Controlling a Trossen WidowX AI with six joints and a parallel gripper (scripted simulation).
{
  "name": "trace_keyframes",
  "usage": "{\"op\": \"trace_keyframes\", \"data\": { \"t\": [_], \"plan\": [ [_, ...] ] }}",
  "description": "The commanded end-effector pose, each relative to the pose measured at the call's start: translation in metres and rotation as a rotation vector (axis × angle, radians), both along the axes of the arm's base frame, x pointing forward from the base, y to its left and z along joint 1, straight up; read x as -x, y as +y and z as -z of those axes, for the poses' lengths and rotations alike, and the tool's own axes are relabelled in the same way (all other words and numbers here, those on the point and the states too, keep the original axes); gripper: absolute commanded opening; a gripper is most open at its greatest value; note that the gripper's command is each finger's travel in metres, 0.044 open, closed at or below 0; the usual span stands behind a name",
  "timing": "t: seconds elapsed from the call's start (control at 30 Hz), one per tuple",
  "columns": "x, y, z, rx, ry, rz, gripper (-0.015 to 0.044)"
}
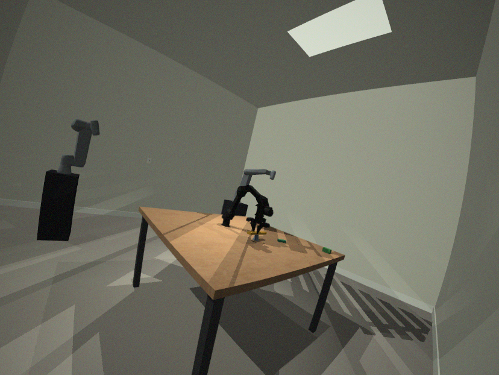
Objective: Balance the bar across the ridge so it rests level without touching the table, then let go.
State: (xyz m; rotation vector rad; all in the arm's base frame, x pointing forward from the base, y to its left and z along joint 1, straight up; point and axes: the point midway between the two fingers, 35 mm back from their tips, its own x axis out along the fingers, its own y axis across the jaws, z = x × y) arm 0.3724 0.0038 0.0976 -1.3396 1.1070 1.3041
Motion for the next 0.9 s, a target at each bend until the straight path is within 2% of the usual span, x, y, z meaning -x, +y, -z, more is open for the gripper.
{"op": "trace_keyframes", "data": {
  "t": [0.0,0.87],
  "plan": [
    [-0.0002,-0.0003,0.0008,0.002,-0.001,-0.001,0.0],
    [0.0,-0.0005,0.003,0.003,-0.001,-0.001,0.0]
  ]
}}
